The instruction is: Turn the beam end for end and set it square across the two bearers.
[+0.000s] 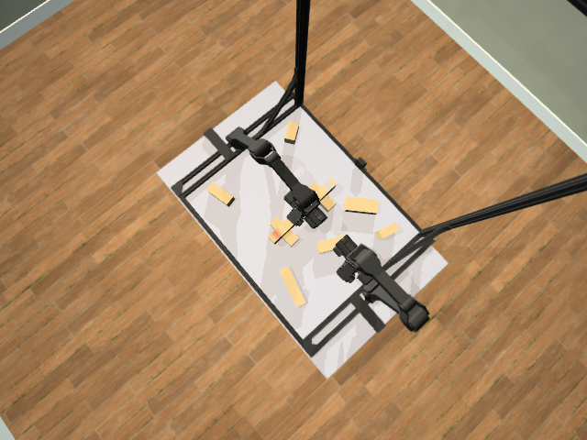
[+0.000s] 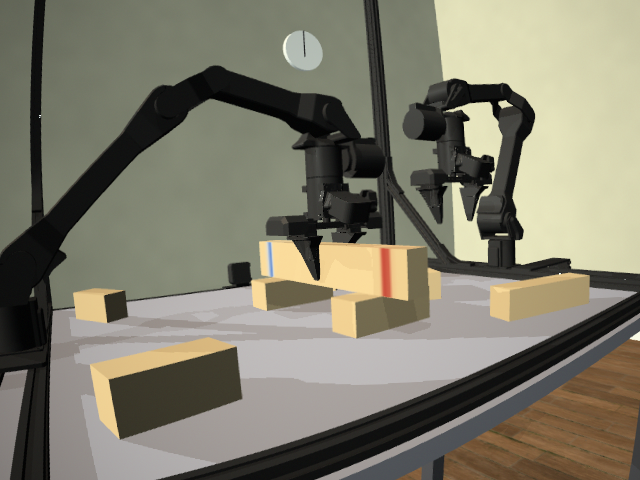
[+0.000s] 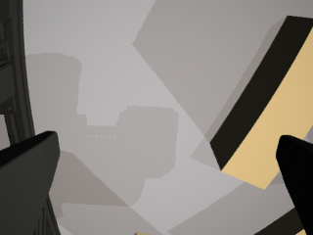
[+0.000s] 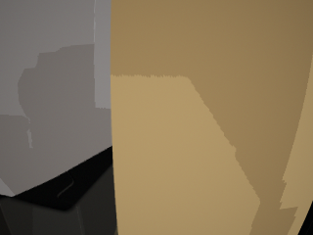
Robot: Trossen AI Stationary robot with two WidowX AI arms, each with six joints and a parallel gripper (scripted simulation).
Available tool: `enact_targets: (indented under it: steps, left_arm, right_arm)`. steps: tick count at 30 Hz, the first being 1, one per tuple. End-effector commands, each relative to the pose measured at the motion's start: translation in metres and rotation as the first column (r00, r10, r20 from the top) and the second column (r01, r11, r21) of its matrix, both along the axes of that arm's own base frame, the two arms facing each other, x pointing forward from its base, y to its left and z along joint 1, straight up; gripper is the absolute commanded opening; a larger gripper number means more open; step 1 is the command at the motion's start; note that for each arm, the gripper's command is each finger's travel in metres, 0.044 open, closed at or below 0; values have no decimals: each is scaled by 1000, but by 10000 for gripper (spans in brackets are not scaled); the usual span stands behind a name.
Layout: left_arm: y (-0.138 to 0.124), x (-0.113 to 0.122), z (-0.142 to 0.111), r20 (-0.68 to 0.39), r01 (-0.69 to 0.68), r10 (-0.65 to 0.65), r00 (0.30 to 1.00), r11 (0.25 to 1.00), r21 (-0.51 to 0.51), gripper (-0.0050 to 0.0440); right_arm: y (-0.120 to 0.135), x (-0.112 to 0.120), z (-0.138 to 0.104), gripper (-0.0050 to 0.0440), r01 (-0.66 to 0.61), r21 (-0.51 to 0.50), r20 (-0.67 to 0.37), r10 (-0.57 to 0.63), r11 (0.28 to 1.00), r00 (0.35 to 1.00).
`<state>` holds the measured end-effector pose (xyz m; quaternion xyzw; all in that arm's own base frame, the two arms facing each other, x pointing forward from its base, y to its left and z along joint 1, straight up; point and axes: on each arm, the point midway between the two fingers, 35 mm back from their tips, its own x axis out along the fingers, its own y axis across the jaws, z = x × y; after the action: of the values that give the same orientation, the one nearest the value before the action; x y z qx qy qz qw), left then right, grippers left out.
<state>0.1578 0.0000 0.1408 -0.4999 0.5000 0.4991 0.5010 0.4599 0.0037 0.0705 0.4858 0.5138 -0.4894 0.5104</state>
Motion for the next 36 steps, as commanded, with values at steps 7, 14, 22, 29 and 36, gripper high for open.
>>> enact_targets:
  steps: [7,14,22,29,36]
  left_arm:
    - [0,0,0,-2,-2,2,1000,1000,0,440]
    - [0,0,0,-2,-2,2,1000,1000,0,440]
    - [0,0,0,-2,-2,2,1000,1000,0,440]
    - [0,0,0,-2,-2,2,1000,1000,0,440]
    - [0,0,0,-2,-2,2,1000,1000,0,440]
  right_arm:
    - [0,3,-4,432,2,0,7,-2,1000,1000]
    - [0,3,0,440,2,0,7,-2,1000,1000]
    - [0,3,21,440,2,0,7,-2,1000,1000]
    - [0,3,32,440,2,0,7,-2,1000,1000]
    - [0,3,36,440,2,0,7,-2,1000,1000]
